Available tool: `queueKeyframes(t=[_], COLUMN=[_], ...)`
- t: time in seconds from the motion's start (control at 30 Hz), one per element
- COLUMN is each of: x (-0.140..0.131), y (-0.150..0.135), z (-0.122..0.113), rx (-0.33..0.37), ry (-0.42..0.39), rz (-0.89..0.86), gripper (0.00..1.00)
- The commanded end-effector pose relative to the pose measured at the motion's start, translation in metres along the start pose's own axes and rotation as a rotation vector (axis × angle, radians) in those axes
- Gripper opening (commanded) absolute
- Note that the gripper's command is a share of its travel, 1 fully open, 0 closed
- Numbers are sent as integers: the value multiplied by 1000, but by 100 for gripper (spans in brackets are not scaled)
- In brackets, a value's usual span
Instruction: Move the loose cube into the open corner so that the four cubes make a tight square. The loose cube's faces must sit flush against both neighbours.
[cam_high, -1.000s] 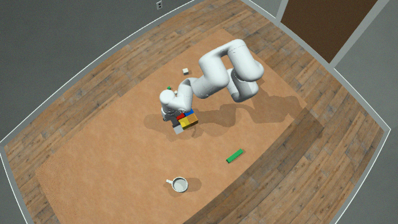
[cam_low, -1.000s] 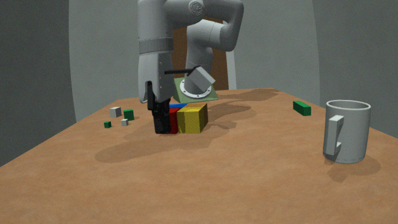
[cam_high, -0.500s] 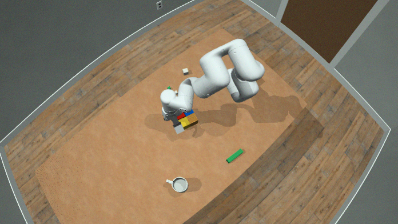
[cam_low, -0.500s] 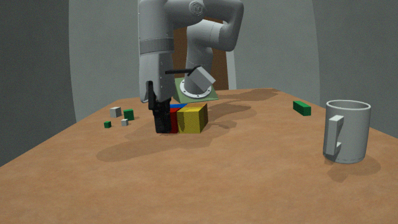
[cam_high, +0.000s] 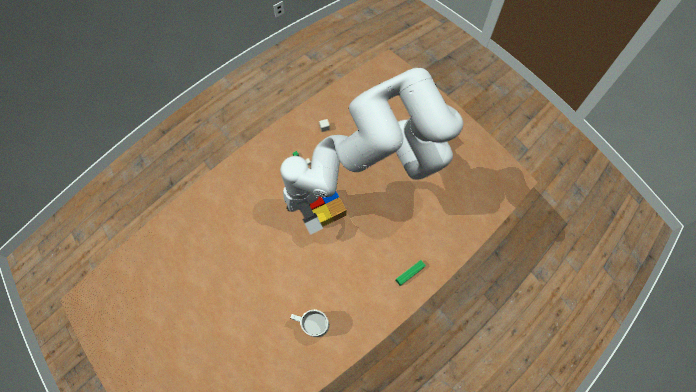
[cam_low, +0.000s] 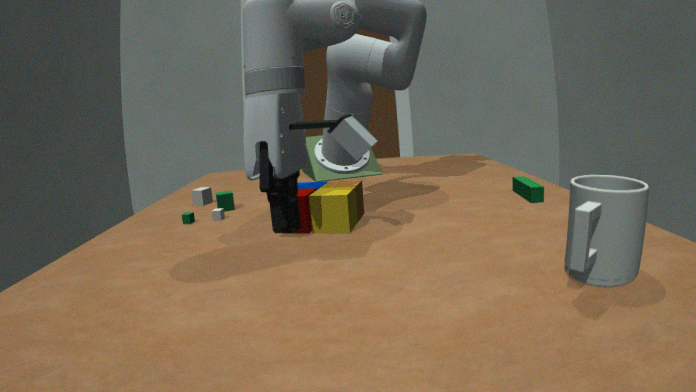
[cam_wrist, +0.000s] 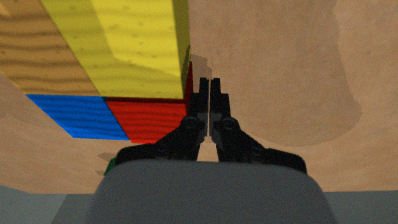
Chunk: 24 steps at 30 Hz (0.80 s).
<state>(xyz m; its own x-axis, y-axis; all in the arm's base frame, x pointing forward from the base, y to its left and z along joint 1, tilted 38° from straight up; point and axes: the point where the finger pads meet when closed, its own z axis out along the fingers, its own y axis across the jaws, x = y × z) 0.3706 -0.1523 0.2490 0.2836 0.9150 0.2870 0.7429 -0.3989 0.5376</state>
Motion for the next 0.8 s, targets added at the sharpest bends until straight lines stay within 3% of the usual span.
queueKeyframes(t=[0.0,0.77], x=[0,0], y=[1,11], z=[-1,-1], rx=[-3,-3], ry=[0,0], rz=[0,0], gripper=[0,0])
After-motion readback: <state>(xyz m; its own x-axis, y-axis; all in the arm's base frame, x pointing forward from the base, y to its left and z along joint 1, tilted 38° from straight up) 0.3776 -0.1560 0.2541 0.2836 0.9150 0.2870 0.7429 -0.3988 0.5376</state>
